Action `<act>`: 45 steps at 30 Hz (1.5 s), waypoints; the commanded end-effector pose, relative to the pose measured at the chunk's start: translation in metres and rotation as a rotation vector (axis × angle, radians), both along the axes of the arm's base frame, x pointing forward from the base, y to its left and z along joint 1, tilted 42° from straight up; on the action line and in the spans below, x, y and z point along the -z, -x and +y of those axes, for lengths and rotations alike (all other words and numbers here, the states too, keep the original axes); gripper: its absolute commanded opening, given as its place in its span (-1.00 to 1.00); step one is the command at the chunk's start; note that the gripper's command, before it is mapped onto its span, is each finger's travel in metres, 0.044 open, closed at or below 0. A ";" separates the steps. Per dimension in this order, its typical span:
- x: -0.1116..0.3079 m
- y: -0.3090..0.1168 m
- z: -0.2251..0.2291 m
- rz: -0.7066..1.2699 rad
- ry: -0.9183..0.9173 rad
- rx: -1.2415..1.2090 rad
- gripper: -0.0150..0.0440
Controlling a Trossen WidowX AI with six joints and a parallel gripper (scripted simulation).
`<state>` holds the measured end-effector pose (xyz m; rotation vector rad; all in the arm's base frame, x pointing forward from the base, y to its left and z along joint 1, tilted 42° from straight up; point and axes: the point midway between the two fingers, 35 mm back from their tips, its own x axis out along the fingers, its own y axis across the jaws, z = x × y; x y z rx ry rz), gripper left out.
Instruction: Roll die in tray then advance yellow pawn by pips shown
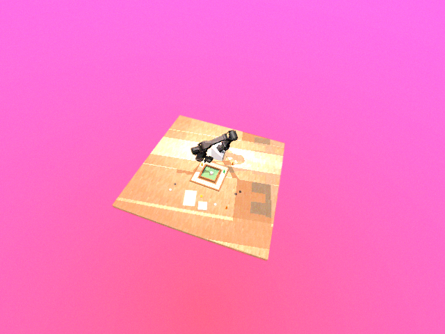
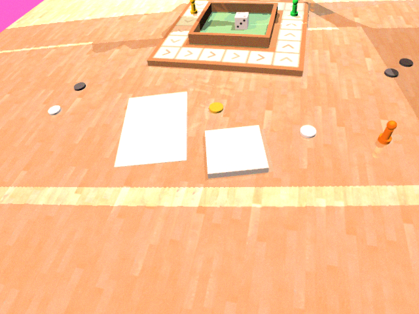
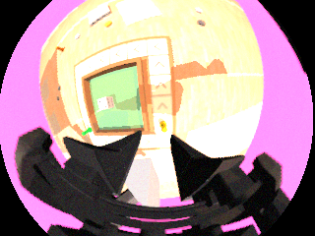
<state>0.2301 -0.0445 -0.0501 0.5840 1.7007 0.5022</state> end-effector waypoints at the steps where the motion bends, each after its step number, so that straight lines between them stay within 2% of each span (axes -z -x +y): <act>1: 0.014 0.013 -0.009 -0.165 -0.055 -0.193 0.19; 42: 0.056 0.022 0.027 -0.166 -0.057 -0.192 0.19; 45: 0.056 0.022 0.027 -0.166 -0.057 -0.192 -0.08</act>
